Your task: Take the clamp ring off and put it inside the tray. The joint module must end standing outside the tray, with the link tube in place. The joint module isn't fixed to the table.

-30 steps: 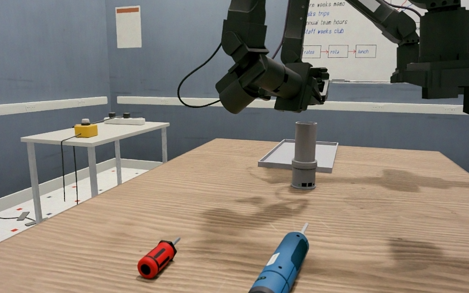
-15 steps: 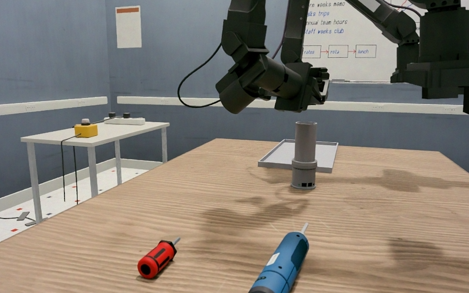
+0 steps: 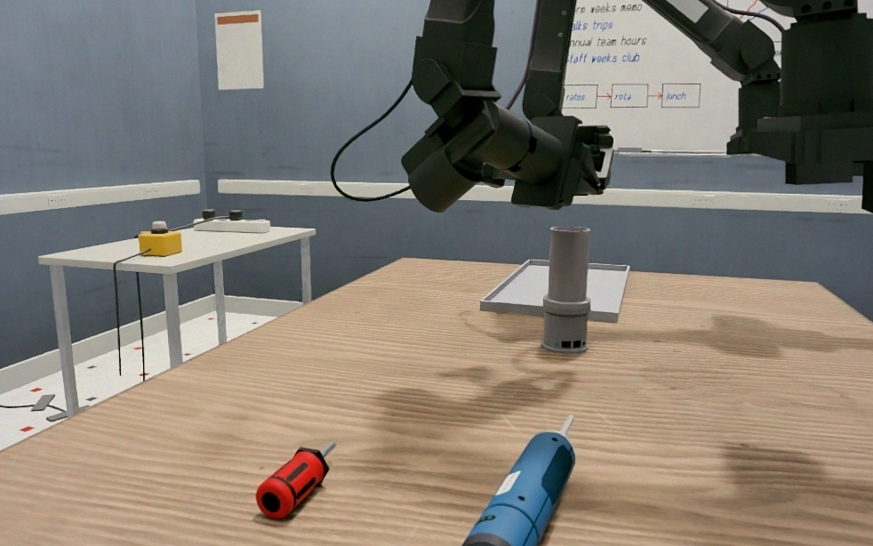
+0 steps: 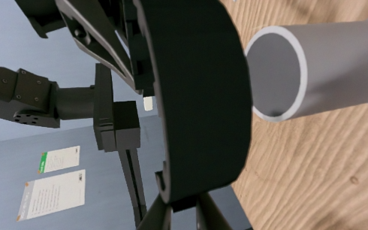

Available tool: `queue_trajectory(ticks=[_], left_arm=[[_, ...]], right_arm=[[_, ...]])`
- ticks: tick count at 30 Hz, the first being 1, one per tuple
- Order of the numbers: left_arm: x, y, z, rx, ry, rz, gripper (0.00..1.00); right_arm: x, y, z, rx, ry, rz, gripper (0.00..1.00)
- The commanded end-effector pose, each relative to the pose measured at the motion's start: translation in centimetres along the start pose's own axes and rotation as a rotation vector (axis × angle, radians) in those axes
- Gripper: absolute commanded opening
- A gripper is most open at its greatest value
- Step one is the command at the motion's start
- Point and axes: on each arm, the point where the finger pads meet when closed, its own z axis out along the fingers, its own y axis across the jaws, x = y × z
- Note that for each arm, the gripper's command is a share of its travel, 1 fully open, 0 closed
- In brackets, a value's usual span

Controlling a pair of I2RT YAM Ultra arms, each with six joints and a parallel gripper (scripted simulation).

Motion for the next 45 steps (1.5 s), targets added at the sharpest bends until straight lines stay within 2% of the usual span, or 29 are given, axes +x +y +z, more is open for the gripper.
queue_trajectory(ticks=[1, 11, 12, 28, 29, 45], left_arm=[[0.02, -1.28, -0.03, 0.014, 0.002, -0.009, 0.1], [0.01, -1.28, -0.03, 0.014, 0.002, -0.009, 0.1], [0.01, -1.28, -0.03, 0.014, 0.002, -0.009, 0.13], [0.01, -1.28, -0.03, 0.014, 0.002, -0.009, 0.13], [0.01, -1.28, -0.03, 0.014, 0.002, -0.009, 0.17], [0.02, -1.28, -0.03, 0.014, 0.002, -0.005, 0.17]], right_arm=[[-0.87, 0.75, -0.57, 0.018, 0.005, -0.029, 0.06], [-0.87, 0.75, -0.57, 0.018, 0.005, -0.029, 0.06], [-0.87, 0.75, -0.57, 0.018, 0.005, -0.029, 0.06], [-0.12, 0.42, -0.18, 0.004, 0.008, 0.001, 0.06], [-0.12, 0.42, -0.18, 0.004, 0.008, 0.001, 0.06], [-0.12, 0.42, -0.18, 0.004, 0.008, 0.001, 0.06]])
